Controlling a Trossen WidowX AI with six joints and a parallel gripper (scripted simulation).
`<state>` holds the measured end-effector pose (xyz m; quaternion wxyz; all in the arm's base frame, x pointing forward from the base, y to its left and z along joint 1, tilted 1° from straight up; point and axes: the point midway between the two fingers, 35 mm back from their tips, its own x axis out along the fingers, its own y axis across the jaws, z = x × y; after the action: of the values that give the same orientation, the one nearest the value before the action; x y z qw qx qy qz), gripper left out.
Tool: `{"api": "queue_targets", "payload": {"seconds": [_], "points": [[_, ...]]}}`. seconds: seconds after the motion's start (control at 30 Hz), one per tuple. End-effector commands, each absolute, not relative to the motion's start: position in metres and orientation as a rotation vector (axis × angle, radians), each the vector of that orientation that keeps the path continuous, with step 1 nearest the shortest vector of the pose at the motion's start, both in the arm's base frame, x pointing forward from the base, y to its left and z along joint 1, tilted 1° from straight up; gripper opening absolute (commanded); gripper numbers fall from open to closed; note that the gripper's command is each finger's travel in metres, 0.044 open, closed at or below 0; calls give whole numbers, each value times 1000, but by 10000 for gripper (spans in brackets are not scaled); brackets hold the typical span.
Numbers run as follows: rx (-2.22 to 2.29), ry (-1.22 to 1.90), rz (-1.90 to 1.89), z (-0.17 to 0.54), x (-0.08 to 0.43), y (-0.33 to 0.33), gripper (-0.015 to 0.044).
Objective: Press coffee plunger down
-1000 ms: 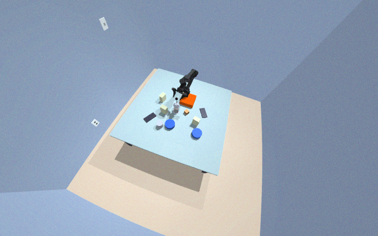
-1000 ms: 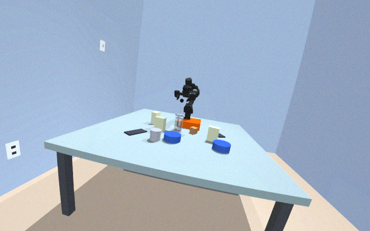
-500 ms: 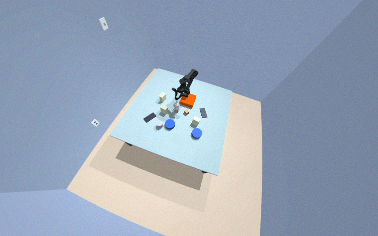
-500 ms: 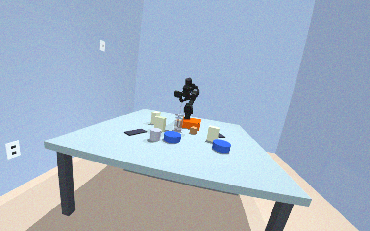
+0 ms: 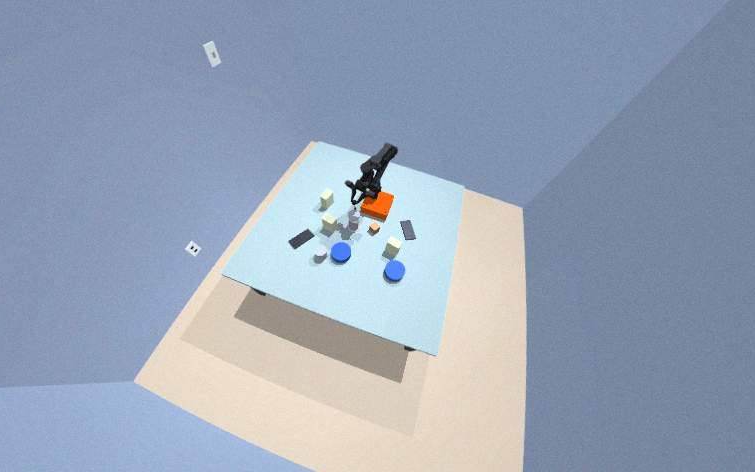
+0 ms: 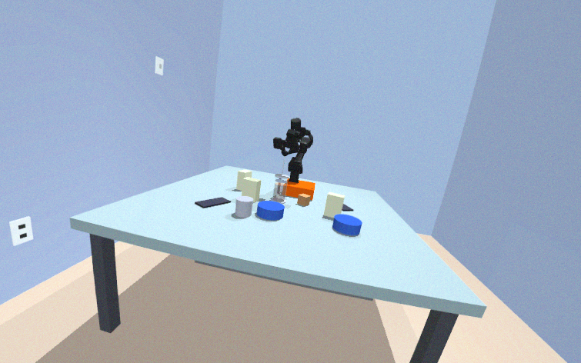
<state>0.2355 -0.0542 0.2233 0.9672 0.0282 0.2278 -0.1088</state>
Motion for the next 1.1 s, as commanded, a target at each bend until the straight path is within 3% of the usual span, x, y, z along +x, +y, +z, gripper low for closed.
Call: {"api": "queue_targets", "payload": {"seconds": [0.0, 1.07], "points": [[57, 483, -218, 208, 236, -54, 126], [57, 483, -218, 156, 244, -56, 126]]}}
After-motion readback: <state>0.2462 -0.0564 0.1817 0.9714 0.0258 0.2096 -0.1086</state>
